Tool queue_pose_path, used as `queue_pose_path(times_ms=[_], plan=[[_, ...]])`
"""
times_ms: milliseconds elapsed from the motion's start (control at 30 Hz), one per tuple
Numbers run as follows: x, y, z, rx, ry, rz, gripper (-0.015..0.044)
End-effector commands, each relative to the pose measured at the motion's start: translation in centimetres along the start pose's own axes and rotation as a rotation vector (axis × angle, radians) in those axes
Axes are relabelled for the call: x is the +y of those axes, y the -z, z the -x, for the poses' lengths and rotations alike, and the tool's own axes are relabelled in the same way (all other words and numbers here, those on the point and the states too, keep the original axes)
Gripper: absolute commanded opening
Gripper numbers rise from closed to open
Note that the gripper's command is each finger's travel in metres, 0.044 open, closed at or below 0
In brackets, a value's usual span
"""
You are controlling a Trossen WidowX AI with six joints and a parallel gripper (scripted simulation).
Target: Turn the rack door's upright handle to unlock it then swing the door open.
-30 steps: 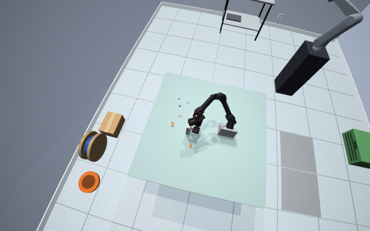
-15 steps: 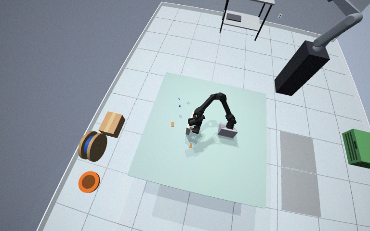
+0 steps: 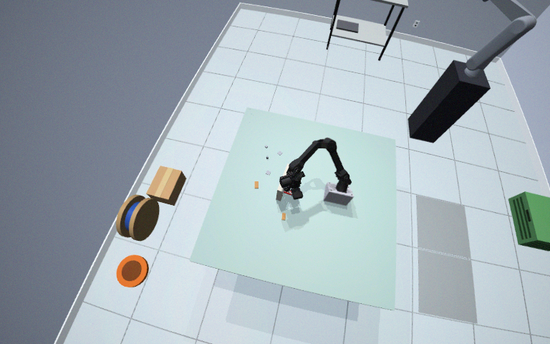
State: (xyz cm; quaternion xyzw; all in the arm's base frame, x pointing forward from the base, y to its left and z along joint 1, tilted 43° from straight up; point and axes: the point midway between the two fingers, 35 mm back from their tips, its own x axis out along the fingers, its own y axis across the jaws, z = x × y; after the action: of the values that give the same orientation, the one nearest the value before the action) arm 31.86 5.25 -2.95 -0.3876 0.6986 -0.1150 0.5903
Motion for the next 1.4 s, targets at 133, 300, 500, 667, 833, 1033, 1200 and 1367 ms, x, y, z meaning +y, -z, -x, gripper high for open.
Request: queue_pose_path(times_ms=[133, 300, 500, 667, 833, 1033, 1200, 1367], plan=[[-0.03, -0.03, -0.06, -0.001, 0.002, 0.436, 0.0012], [-0.03, -0.03, -0.06, -0.001, 0.002, 0.682, 0.0012], [-0.03, -0.03, -0.06, 0.0, 0.002, 0.978, 0.0012], [-0.02, -0.03, -0.06, 0.0, 0.002, 1.224, 0.0012], [-0.02, -0.03, -0.06, 0.0, 0.003, 1.346, 0.0012], [-0.02, -0.03, -0.06, 0.0, 0.003, 1.346, 0.0012], [-0.02, -0.03, -0.06, 0.0, 0.003, 1.346, 0.0039], [-0.02, -0.03, -0.06, 0.0, 0.003, 1.346, 0.017]])
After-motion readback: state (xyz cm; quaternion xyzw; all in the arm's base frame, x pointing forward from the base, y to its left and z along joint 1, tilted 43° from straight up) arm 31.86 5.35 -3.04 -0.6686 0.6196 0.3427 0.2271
